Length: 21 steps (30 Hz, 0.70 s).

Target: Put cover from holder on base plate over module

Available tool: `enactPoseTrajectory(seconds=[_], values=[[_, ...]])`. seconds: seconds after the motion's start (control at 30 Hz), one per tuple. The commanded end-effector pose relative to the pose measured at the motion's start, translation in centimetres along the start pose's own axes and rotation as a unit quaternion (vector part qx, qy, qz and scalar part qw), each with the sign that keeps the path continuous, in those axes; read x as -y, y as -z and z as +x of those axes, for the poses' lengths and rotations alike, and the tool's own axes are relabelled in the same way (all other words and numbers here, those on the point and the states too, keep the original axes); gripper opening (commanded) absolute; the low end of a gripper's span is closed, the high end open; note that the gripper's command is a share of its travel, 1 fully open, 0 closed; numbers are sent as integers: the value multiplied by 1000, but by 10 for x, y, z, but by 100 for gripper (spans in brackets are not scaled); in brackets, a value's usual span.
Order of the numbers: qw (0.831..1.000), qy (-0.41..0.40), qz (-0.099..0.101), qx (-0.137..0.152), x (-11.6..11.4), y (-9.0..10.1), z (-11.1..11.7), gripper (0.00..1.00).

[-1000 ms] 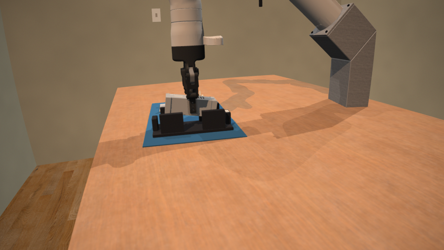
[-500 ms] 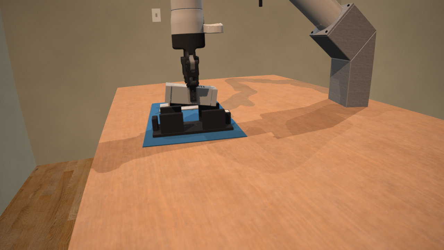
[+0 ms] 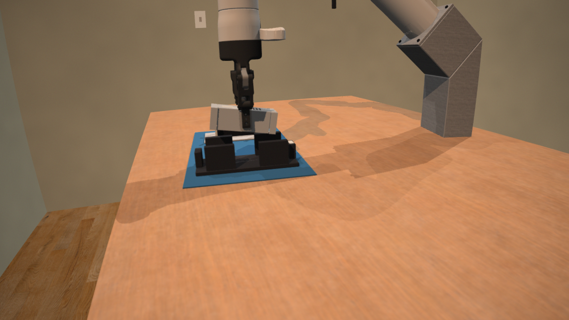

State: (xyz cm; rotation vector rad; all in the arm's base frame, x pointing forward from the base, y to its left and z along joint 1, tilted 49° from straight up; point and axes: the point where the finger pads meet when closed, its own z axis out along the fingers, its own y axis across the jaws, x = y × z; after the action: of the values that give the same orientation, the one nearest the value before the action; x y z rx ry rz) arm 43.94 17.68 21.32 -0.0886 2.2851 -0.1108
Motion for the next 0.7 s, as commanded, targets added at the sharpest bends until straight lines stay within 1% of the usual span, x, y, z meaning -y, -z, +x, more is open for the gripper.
enactPoseTrajectory(seconds=[0.0,0.67], values=[[1000,0,0,0,0,0,0,1],[1000,0,0,0,0,0,0,0]])
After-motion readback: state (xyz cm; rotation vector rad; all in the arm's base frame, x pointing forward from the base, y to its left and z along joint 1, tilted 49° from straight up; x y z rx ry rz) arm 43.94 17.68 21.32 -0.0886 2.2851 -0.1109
